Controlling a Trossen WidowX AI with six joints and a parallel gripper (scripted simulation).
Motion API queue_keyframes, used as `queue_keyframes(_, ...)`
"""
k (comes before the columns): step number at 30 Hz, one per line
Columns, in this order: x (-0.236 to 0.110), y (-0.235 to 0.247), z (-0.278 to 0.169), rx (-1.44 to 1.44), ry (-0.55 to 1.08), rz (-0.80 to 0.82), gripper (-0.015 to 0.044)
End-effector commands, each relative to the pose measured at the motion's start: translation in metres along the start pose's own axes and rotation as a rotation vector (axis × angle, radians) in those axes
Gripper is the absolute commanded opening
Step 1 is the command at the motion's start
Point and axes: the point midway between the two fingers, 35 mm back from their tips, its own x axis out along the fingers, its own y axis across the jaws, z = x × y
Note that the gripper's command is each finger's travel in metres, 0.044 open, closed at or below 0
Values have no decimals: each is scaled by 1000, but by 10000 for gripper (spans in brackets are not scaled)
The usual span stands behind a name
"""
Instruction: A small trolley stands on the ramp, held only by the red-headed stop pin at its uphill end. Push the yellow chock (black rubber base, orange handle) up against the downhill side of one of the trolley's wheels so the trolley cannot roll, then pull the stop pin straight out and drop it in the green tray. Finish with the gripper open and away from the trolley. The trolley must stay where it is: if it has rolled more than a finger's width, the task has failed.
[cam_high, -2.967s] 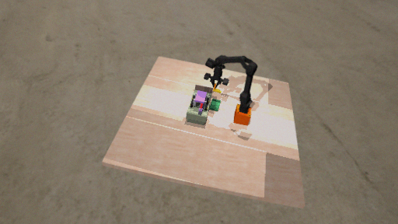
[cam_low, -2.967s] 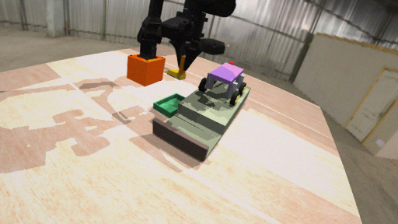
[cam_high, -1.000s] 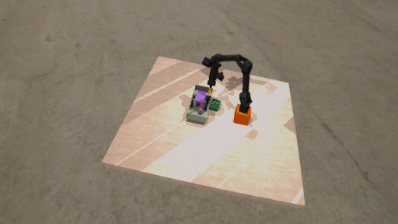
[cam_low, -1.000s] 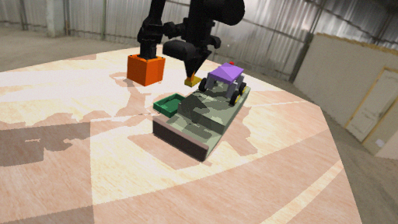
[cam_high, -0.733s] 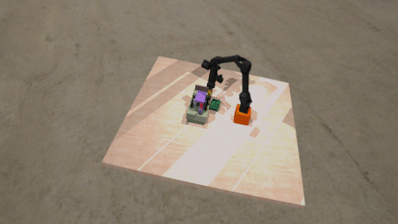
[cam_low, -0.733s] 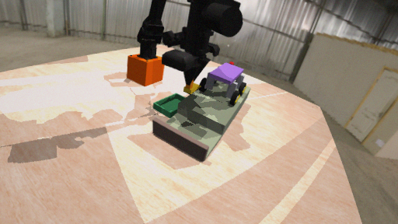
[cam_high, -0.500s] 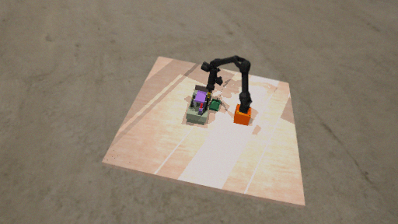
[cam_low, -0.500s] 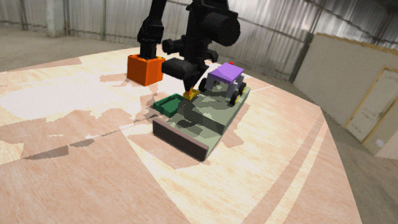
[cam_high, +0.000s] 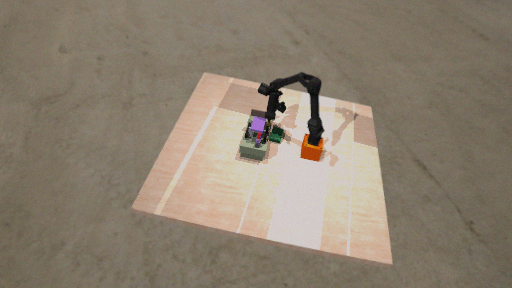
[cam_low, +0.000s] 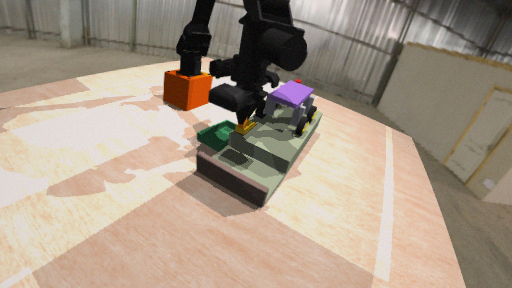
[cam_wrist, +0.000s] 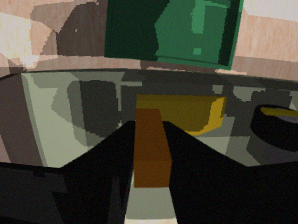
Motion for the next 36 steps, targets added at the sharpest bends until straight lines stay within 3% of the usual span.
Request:
queue_keyframes(1,0,-5,0,4,3,-3,0)
queue_keyframes(36,1,-31,0,0,-1,1,0)
